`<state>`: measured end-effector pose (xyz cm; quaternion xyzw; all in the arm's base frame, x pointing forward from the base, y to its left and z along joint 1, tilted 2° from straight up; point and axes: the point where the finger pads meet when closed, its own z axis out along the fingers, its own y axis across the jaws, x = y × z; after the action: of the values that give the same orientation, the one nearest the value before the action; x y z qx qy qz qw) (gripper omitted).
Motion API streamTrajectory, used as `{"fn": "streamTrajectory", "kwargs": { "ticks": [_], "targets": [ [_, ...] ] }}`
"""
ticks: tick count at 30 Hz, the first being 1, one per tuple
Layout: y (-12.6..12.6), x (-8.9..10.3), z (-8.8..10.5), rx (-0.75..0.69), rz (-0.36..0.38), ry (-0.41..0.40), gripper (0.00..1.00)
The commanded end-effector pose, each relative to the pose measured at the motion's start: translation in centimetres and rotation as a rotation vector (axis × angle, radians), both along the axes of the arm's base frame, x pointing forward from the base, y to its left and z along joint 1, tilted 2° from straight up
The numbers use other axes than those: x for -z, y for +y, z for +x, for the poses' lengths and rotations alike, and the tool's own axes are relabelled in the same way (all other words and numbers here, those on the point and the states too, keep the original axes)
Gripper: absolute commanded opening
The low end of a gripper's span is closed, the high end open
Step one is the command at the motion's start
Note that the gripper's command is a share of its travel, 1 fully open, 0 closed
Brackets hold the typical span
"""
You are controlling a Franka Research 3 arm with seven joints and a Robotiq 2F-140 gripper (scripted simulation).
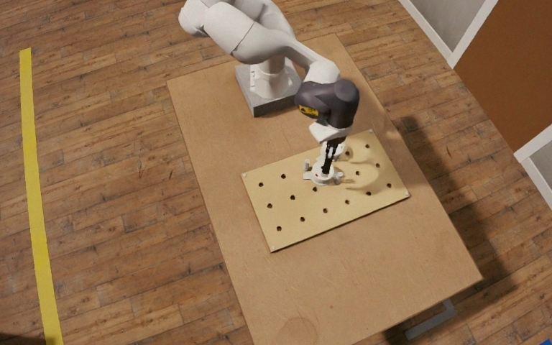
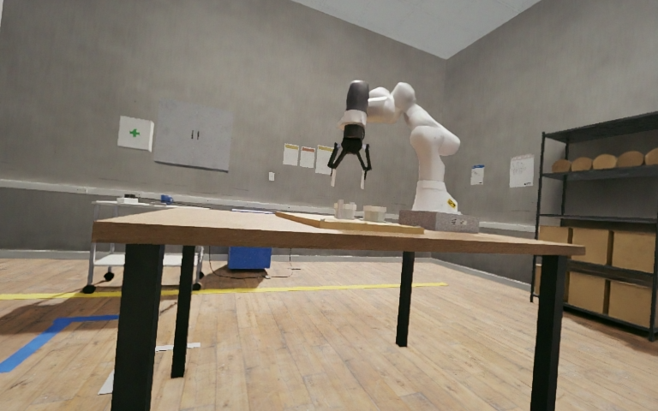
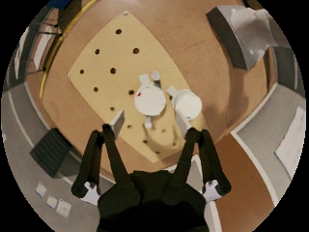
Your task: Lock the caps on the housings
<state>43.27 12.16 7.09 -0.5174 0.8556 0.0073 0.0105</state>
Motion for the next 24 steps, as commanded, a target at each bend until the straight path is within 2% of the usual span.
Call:
{"fn": "streamTrajectory", "kwargs": {
  "ticks": [1,5,7,8,17,24],
  "targets": [
    [-0.63,0.17,-0.2,-0.279,-0.006,0.011,0.78],
    [-0.63,0.17,-0.2,-0.393,-0.006,0.011,0.78],
    [-0.63,0.17,-0.2,-0.393,-0.006,0.011,0.78],
    [-0.63,0.17,-0.2,-0.467,-0.008,0.012,0.78],
    [-0.63,0.17,-0.2,-0.71,-0.016,0.028,0.78],
    [-0.63,0.17,-0.2,-0.725,-0.016,0.029,0.78]
  ]
}}
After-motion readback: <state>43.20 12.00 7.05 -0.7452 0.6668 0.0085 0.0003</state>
